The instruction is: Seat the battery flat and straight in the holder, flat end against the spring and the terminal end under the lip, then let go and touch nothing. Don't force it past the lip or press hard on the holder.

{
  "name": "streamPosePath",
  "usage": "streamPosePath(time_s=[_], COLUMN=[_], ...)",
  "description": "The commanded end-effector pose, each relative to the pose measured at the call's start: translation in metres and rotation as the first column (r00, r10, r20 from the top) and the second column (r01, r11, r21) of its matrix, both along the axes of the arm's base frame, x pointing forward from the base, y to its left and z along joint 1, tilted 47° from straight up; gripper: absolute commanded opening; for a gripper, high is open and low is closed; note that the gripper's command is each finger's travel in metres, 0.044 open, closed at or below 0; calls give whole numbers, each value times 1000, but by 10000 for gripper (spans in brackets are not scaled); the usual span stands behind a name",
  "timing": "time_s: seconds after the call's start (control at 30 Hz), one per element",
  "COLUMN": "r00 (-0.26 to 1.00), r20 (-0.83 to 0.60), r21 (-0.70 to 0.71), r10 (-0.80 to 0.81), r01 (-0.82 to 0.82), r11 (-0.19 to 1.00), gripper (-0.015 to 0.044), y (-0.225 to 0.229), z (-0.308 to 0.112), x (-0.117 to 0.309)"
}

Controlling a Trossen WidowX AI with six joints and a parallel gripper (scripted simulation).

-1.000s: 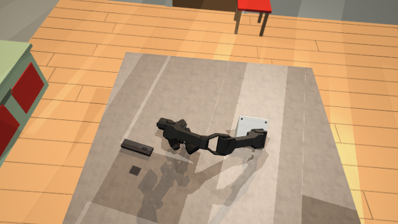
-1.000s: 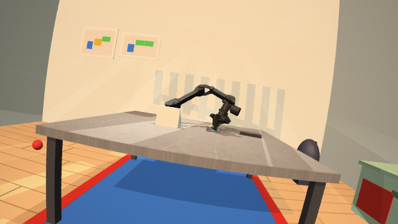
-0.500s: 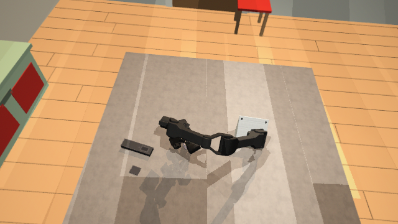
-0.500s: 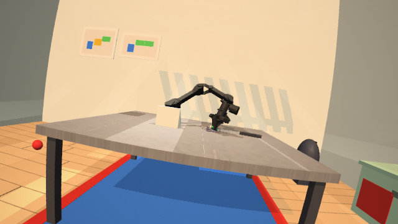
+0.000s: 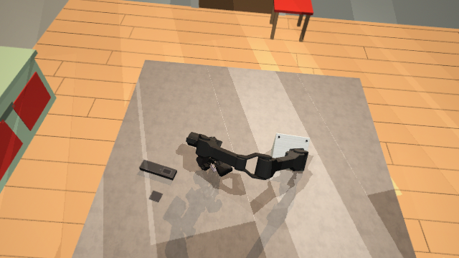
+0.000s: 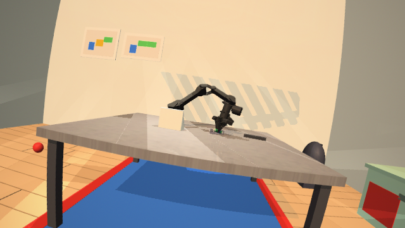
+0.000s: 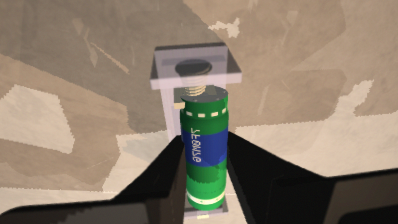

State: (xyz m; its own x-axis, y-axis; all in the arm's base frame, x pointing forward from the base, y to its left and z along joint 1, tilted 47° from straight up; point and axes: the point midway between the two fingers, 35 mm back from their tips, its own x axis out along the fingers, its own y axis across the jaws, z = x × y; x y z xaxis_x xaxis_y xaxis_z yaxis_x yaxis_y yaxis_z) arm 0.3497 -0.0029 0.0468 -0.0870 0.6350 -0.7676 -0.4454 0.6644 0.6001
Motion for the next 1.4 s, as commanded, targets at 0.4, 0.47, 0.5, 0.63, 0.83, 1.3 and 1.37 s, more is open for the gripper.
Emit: streamPosePath(time_s=[0.4, 0.47, 0.5, 0.63, 0.83, 1.3, 1.37], r00=[996, 995, 995, 992, 989, 977, 975], r20=[73, 80, 84, 98, 118, 164, 171], r21=[42, 47, 49, 58, 71, 101, 105], r10=[-53, -59, -62, -74, -92, -134, -140], r01=[50, 55, 58, 68, 84, 118, 123], r11=[998, 997, 997, 996, 994, 988, 987], gripper=[70, 70, 70, 70, 70, 70, 70], y=[3, 3, 3, 4, 4, 5, 5], z=[0, -1, -1, -1, -1, -1, -1], x=[4, 4, 3, 3, 2, 0, -1])
